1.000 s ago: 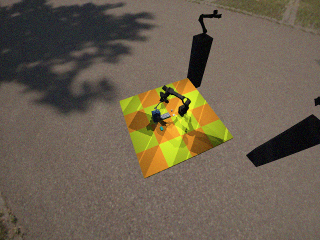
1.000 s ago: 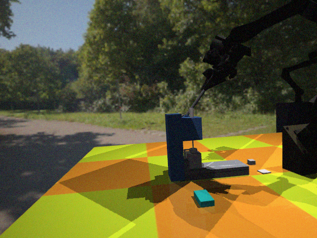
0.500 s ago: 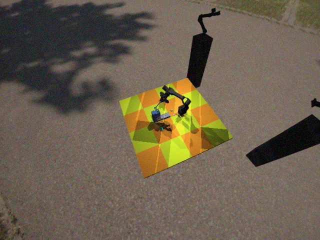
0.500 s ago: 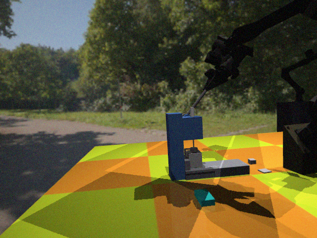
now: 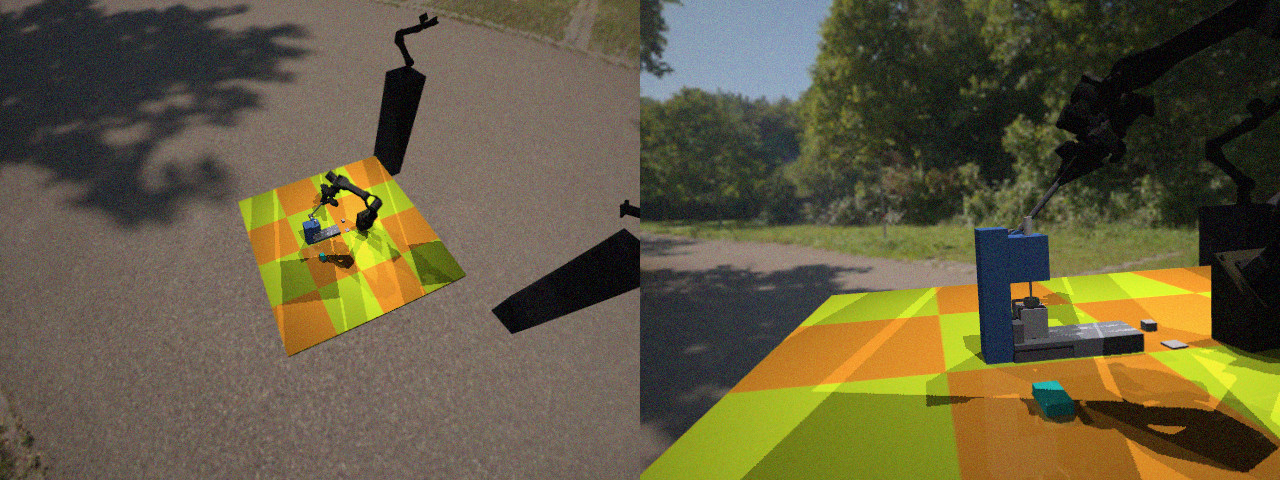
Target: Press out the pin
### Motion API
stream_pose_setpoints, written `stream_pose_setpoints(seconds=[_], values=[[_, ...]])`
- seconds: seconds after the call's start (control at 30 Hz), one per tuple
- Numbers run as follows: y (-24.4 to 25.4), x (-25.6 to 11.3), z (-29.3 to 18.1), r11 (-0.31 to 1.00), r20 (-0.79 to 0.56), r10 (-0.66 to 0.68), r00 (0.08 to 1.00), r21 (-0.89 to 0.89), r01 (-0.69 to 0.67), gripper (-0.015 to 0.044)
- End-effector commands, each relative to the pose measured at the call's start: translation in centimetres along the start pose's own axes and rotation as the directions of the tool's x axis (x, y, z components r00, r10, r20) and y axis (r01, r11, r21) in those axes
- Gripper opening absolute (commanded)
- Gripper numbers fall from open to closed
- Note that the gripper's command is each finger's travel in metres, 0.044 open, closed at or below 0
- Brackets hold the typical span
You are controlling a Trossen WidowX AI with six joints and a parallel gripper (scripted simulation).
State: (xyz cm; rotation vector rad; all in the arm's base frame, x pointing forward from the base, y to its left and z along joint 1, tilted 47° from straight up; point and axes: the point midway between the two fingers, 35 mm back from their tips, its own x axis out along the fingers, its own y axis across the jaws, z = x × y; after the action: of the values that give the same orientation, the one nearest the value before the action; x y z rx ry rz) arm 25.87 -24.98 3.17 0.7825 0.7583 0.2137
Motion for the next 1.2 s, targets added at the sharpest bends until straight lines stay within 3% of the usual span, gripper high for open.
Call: stream_pose_setpoints(seconds=[0.0, 1.17], values=[[0.0, 0.0, -0.9, 1.000, -0.014, -0.001, 1.000, 0.016, 0.001, 0.0000], [0.0, 0.1, -2.6, 1.000, -0.014, -0.001, 1.000, 0.016, 0.001, 0.0000]])
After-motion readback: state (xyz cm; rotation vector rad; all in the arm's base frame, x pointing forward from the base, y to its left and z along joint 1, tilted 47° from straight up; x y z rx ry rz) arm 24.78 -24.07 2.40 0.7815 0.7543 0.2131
